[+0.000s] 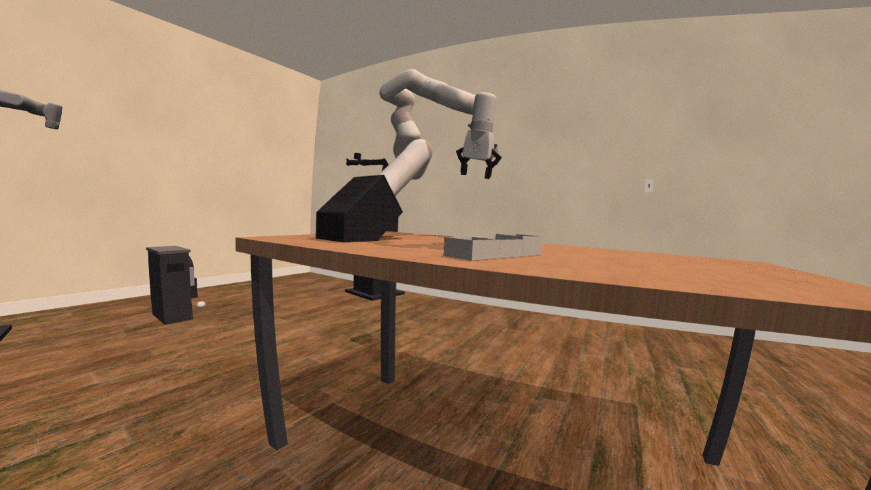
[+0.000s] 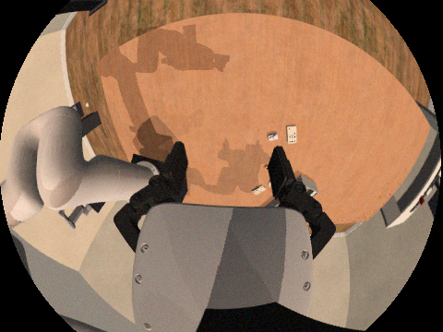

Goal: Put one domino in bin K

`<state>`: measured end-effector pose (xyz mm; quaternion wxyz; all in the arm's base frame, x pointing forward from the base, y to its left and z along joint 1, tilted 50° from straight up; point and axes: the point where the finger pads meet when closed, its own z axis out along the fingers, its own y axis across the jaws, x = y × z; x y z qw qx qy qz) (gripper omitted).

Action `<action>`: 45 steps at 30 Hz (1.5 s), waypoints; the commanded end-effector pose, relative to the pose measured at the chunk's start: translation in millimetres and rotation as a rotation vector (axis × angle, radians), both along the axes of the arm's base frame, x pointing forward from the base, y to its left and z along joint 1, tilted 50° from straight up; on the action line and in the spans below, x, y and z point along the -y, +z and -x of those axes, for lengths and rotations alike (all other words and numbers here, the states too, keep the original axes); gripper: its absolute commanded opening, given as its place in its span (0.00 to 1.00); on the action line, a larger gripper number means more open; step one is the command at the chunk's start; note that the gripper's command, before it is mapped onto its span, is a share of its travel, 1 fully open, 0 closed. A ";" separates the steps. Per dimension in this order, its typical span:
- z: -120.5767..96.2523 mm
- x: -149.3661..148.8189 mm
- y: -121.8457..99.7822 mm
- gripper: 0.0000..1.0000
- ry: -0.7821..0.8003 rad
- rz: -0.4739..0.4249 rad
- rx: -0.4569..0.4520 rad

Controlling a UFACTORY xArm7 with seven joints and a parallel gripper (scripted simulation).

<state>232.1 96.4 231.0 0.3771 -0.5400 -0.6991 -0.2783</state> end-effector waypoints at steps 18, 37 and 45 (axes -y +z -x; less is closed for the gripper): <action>-0.7 -5.6 -4.6 0.07 -0.003 0.000 0.002; -42.6 31.3 -8.5 0.07 -0.297 0.160 -0.206; -64.6 47.3 -16.8 0.07 -0.441 0.223 -0.326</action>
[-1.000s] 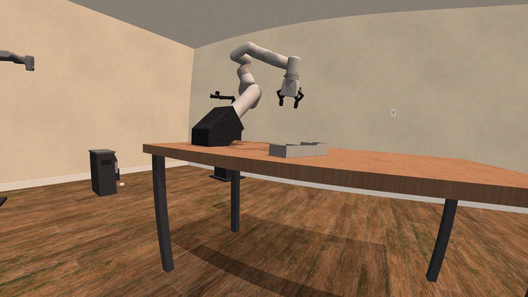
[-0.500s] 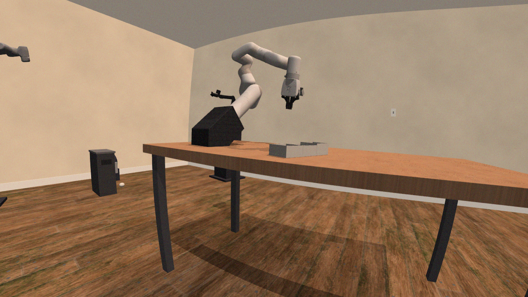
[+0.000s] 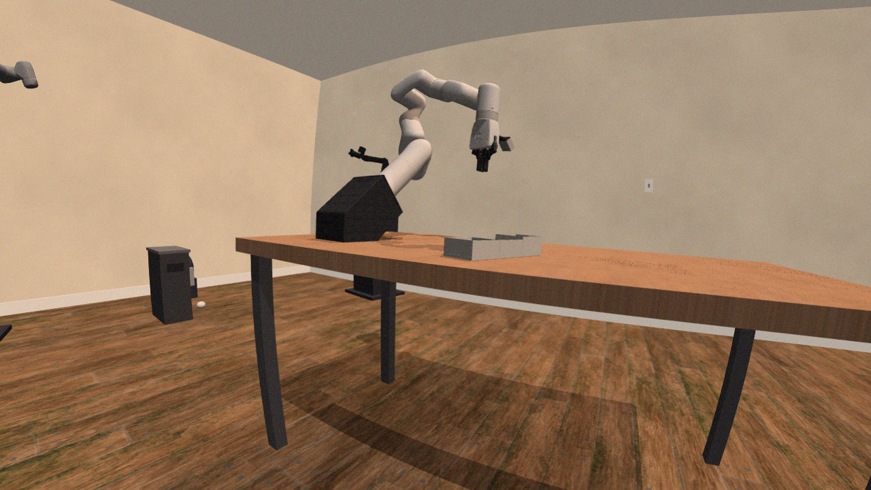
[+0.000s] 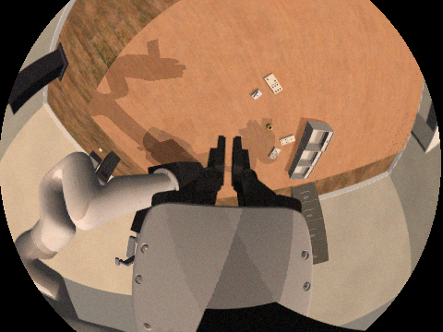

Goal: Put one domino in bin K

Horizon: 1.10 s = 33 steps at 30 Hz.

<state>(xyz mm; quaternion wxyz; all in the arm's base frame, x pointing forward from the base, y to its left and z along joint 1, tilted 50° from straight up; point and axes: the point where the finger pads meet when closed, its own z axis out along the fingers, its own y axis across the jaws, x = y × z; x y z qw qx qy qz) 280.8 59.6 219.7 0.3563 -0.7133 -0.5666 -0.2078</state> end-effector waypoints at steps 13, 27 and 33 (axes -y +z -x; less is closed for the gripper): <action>-41.2 26.3 -24.0 0.07 -0.302 0.103 -0.262; -69.6 42.1 -62.2 0.07 -0.512 0.123 -0.483; -77.7 46.5 -78.5 0.07 -0.578 0.117 -0.561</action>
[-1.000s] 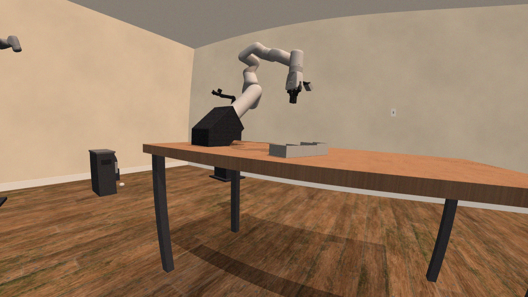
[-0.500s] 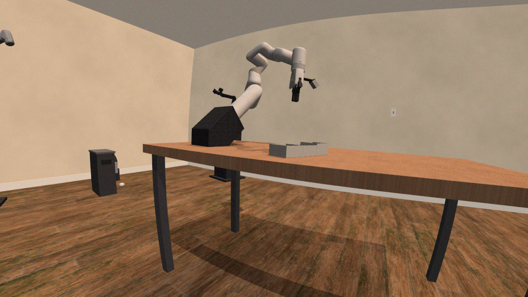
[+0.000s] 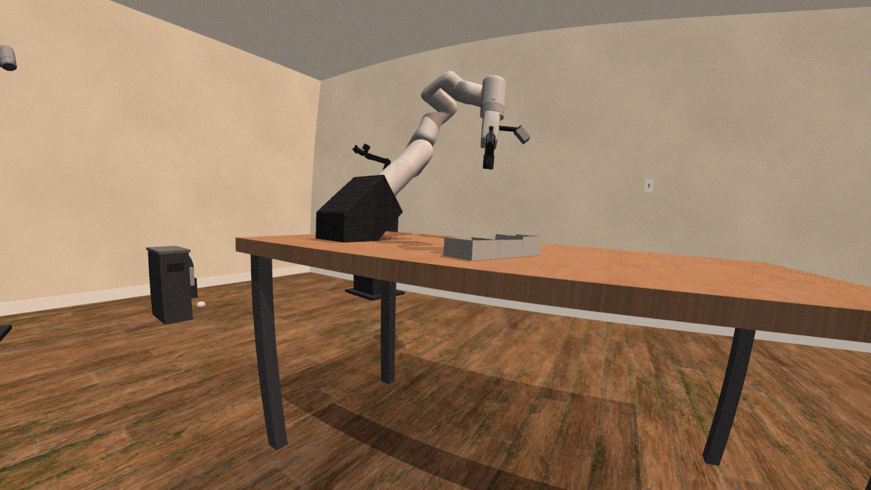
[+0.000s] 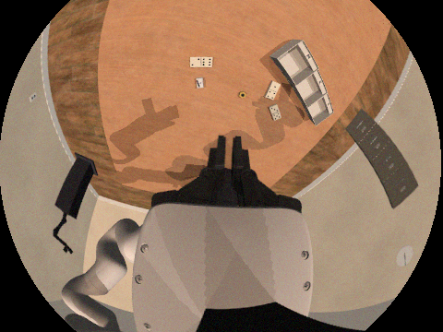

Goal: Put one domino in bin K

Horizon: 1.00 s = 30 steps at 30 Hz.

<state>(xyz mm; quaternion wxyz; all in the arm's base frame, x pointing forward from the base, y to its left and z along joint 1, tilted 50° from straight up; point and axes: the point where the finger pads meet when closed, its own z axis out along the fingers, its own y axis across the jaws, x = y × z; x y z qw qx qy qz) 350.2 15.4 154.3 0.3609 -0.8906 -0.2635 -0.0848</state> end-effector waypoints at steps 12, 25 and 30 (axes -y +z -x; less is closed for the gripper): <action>-22.3 9.6 -49.8 0.07 -0.180 -0.069 -0.213; -28.0 12.3 -69.8 0.07 -0.263 -0.085 -0.269; -27.9 12.3 -69.7 0.07 -0.253 -0.097 -0.285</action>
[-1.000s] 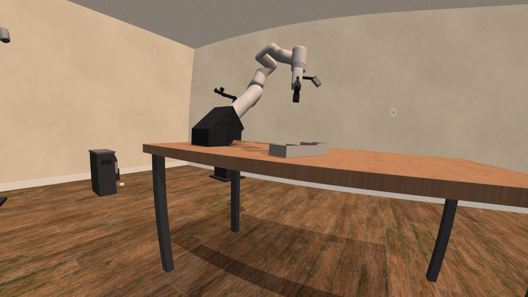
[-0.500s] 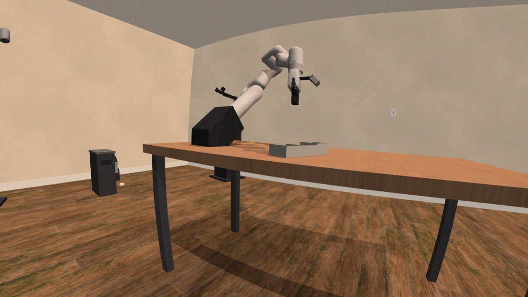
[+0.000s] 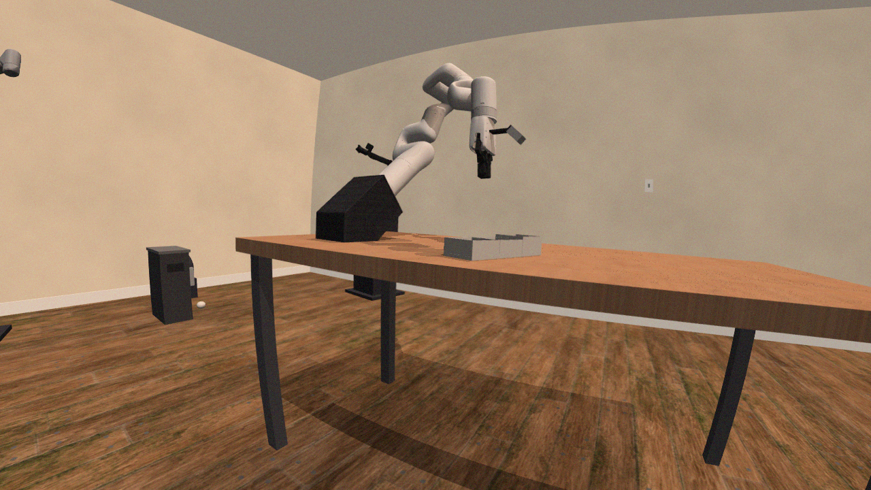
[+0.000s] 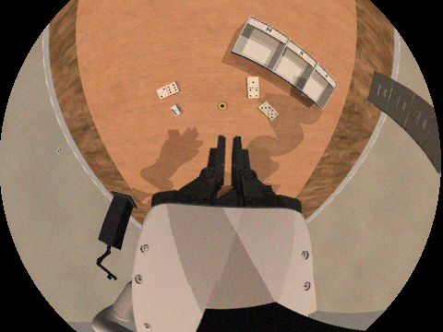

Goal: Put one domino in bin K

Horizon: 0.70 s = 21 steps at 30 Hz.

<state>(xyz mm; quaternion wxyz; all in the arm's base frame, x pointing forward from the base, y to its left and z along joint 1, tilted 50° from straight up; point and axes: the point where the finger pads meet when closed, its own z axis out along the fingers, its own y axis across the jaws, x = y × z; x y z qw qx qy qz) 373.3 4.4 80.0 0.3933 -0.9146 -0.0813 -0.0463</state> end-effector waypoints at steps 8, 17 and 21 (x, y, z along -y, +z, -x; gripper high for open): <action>-4.8 1.2 4.6 0.07 0.048 -0.060 -0.053; -10.6 3.8 -10.9 0.07 -0.019 -0.058 -0.128; -22.1 8.8 -41.8 0.07 -0.092 -0.055 -0.206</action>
